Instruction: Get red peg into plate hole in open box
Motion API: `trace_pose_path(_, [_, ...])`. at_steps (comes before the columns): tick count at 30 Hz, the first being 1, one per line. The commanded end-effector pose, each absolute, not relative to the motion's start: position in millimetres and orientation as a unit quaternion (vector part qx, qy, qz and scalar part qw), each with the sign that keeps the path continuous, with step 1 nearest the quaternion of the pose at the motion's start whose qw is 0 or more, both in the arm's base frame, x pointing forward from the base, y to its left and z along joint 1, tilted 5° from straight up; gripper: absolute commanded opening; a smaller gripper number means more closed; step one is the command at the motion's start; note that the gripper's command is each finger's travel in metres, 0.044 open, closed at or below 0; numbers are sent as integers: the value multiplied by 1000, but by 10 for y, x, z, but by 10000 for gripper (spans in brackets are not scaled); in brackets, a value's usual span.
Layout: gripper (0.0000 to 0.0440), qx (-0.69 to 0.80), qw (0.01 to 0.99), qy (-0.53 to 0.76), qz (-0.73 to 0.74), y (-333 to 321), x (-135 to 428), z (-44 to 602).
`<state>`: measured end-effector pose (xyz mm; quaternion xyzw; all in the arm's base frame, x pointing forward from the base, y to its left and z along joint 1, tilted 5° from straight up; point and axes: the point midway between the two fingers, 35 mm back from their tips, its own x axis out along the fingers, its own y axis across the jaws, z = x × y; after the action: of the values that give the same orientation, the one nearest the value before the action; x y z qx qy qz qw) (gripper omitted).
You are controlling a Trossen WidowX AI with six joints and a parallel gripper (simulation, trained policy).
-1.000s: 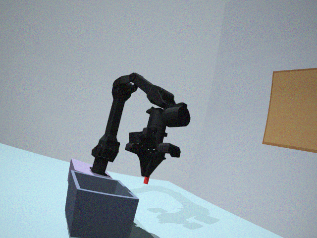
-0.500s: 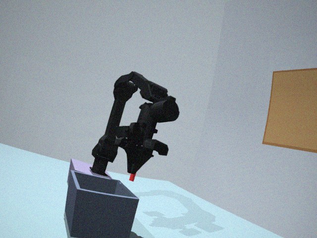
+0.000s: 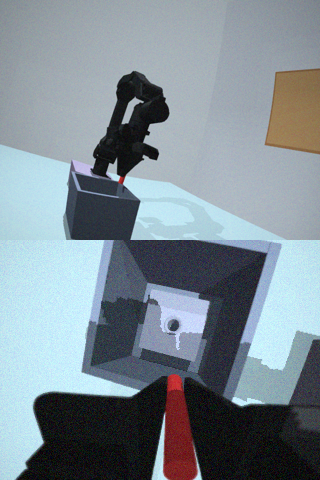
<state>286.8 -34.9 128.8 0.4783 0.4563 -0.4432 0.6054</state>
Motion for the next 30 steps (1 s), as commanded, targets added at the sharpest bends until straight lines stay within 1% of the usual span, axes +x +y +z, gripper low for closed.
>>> trace_pose_path(1, [0,477,603,460,-443,-417,2912,1256])
trace_pose_path(30, [1,476,585,483,-445,-821,3098,632])
